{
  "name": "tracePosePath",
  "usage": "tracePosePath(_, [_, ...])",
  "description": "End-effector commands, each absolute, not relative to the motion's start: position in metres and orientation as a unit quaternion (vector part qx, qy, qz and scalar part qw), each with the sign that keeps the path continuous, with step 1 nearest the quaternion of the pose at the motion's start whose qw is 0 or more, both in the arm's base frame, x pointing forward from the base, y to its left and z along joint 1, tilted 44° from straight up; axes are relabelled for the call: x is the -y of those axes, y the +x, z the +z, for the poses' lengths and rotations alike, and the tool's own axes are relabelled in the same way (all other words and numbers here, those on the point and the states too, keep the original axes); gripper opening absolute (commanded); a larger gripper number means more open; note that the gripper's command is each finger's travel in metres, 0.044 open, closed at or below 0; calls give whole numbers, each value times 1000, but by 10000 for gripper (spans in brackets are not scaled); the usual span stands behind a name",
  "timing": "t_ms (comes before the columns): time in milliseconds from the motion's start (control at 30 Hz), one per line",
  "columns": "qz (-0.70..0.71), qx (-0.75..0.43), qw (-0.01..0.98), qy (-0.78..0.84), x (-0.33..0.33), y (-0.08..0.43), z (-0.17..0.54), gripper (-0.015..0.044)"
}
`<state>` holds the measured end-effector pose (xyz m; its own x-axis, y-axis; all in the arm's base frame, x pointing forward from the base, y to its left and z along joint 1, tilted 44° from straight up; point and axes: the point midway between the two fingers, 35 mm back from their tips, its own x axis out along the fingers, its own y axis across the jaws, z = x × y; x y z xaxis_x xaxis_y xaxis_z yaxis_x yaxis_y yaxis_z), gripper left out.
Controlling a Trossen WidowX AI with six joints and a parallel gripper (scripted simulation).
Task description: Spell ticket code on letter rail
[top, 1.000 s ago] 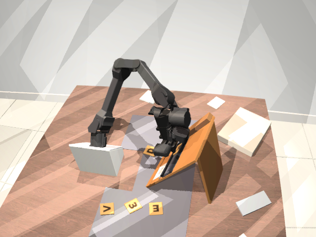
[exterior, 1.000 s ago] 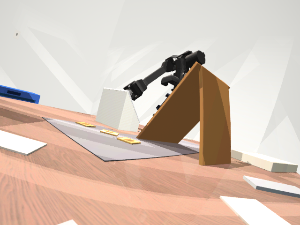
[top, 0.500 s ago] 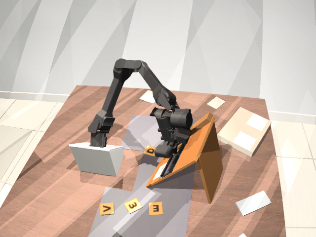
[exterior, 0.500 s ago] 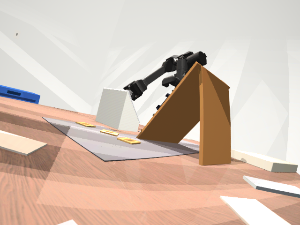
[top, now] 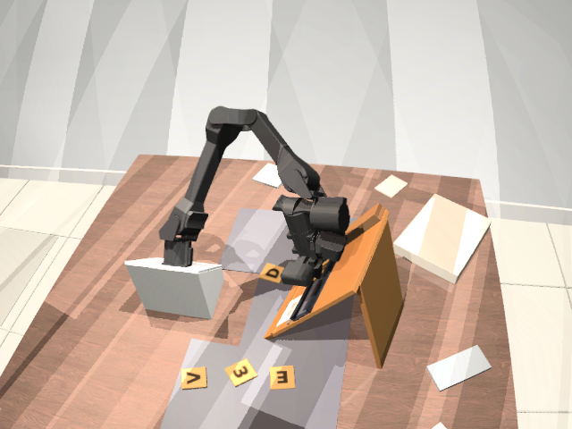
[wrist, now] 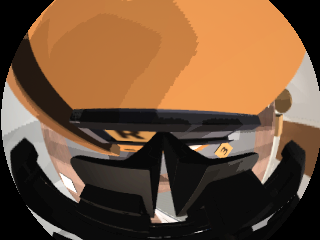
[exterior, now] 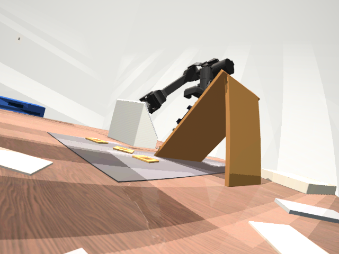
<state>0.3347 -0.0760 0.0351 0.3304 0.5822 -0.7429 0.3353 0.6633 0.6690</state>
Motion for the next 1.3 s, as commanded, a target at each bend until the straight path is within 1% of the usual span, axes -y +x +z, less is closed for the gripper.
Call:
tracePosePath(0, [87,-572,709,403,74,335,37,0])
tracePosePath(1267, [87,-572,709,403,66,339,45,0])
